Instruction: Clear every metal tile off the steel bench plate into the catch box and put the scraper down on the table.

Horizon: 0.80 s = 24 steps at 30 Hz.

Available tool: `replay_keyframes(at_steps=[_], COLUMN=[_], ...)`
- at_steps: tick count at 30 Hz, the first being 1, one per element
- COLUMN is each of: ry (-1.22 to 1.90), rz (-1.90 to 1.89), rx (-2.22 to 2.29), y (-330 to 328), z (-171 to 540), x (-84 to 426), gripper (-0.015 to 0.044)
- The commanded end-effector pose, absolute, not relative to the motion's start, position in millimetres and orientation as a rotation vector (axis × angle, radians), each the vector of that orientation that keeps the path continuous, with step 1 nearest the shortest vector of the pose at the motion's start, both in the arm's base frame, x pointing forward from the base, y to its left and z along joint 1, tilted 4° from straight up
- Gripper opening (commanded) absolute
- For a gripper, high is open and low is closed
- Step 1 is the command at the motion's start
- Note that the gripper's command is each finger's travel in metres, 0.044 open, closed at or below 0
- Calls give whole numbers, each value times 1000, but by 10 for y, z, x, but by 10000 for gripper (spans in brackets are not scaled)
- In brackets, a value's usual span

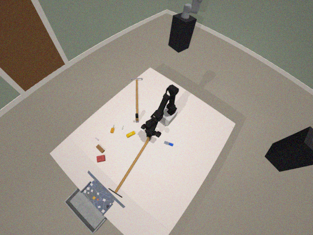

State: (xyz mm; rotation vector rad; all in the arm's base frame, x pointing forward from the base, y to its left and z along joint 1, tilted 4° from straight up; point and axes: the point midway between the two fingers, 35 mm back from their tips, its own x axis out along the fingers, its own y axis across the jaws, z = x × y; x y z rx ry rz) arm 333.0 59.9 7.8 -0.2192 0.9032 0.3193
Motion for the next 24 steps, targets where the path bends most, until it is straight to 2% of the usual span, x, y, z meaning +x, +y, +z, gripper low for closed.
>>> replay_keyframes(at_steps=[1,24], ry=[899,899], rz=[293,244], rx=[-222,-199], y=[501,233], z=[101,128], x=[3384,3476], gripper=[0,0])
